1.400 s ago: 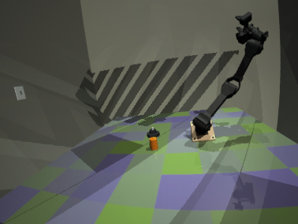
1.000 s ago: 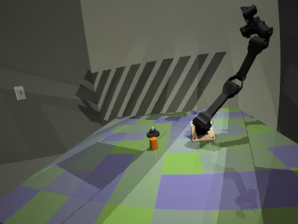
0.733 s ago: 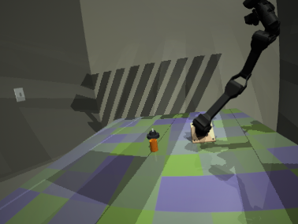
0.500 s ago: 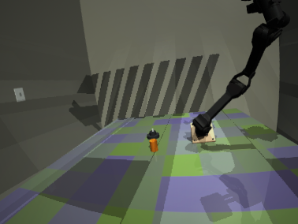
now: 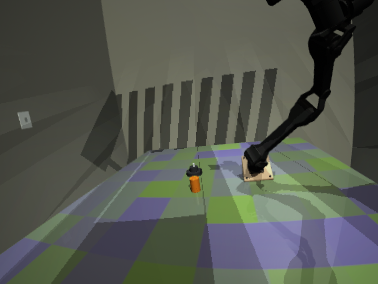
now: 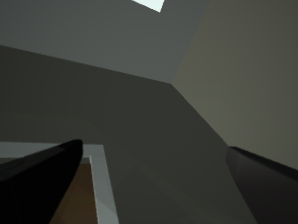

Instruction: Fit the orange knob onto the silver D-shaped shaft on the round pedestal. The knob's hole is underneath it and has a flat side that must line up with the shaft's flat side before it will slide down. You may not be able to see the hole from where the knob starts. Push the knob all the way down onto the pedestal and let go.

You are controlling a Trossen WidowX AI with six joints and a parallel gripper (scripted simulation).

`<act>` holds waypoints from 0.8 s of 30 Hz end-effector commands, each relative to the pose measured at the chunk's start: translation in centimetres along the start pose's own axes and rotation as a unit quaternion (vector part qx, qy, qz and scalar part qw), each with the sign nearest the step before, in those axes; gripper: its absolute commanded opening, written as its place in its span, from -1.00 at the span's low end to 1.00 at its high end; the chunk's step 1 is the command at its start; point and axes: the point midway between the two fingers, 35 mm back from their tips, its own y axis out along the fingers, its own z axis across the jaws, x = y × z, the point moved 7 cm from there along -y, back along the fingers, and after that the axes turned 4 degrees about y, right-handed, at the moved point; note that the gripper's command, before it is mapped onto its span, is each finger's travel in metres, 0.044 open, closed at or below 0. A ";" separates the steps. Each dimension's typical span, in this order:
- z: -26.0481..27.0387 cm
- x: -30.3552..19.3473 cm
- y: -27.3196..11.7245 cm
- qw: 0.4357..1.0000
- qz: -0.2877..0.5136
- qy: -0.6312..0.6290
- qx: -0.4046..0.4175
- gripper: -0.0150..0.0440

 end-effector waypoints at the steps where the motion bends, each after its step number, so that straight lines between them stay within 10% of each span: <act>1: -5.2 -3.7 1.2 0.993 0.053 -0.084 -0.061 1.00; 24: -37.2 -7.8 -1.7 0.747 0.306 -0.330 -0.490 1.00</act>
